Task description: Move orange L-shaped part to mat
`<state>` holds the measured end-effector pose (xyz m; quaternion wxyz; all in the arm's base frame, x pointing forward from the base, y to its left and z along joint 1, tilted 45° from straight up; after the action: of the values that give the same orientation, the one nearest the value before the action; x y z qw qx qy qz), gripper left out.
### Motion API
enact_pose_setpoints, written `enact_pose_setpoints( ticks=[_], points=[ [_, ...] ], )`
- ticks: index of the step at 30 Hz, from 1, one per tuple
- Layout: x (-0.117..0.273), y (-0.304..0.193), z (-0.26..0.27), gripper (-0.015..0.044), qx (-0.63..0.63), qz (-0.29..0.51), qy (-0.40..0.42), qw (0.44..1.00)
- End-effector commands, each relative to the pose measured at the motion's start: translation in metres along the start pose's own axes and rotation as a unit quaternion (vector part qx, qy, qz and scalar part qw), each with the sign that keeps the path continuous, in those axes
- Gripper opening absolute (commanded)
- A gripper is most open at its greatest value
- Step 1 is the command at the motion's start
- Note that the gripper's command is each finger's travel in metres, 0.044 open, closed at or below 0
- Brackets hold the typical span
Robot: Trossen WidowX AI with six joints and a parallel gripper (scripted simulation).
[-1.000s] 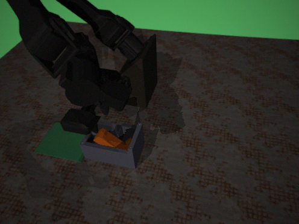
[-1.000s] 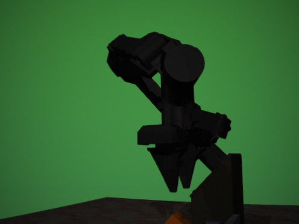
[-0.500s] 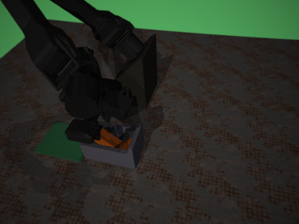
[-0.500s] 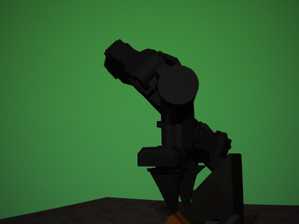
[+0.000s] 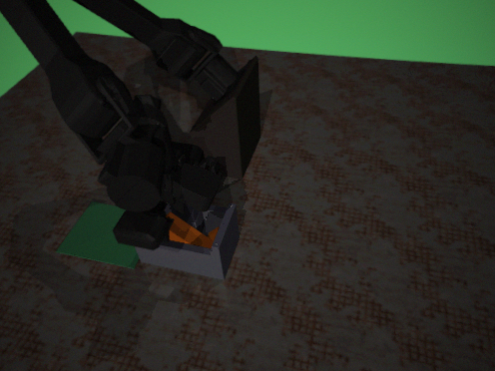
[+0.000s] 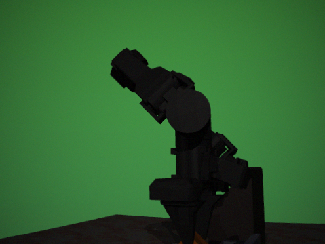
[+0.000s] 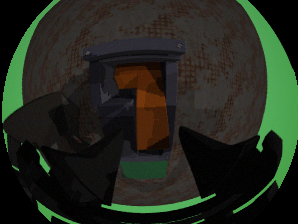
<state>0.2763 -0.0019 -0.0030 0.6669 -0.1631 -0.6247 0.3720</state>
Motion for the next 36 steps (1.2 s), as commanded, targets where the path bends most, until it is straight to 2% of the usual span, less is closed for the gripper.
enact_pose_setpoints(
  ticks=[1,8,13,23,26,36],
  points=[
    [-0.0078,0.0001,0.0007,0.028,0.002,0.002,0.0,1.0],
    [-0.0148,-0.0001,0.0013,0.028,0.002,0.003,0.0,1.0],
    [-0.0118,-0.0003,0.0011,0.0149,0.0,0.001,0.001,1.0],
    [-0.0118,-0.0003,0.0011,0.0082,0.0,0.001,0.001,1.0],
    [-0.0118,-0.0003,0.0011,0.0003,0.0,0.001,0.001,1.0],
    [-0.0065,-0.0002,0.001,0.0,0.001,0.001,0.001,1.0]
  ],
)
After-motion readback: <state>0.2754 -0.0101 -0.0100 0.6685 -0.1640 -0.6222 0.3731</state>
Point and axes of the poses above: the point midway between the two fingers, 35 mm back from their tips, its own x axis back along the fingers, its own z axis across the jaws, y = z × x, the point moved 3 cm from there along x, back along the fingers, and after that the axes turned 14 degrees about x, right-handed, at the moved point
